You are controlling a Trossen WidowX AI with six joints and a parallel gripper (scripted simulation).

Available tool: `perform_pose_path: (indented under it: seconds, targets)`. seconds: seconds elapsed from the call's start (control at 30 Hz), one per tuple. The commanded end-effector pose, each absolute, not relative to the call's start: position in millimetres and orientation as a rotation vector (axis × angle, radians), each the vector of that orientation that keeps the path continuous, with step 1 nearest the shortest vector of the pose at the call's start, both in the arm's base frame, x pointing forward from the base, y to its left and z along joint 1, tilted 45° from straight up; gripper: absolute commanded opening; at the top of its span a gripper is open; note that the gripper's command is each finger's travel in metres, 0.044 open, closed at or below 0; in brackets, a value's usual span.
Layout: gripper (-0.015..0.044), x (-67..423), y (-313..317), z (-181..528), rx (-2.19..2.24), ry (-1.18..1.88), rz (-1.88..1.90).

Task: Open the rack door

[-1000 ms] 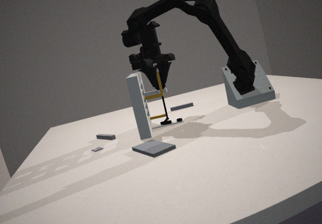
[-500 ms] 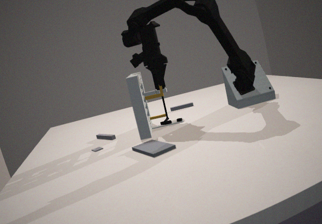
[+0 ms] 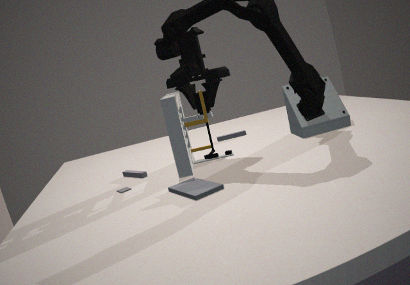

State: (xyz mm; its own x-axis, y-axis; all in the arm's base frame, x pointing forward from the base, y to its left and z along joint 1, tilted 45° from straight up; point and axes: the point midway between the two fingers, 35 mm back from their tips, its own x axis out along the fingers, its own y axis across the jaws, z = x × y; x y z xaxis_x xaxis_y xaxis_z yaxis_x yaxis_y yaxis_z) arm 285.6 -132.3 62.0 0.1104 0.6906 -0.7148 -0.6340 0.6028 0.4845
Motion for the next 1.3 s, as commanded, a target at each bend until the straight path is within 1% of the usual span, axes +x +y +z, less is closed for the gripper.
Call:
perform_pose_path:
  seconds: [0.0, 0.47, 0.63, 0.87, 1.27]
  targets:
    - [0.0281, 285.4, -131.5, 61.8, -0.063, 1.005, 1.06]
    - [0.0281, 285.4, -131.4, 61.8, -0.619, 0.603, 1.363]
    - [0.0281, 285.4, -131.4, 61.8, -0.645, 0.581, 1.375]
    - [0.0097, 285.4, -131.4, 61.8, -0.645, 0.581, 1.375]
    - [0.0017, 285.4, -131.4, 61.8, -0.645, 0.581, 1.375]
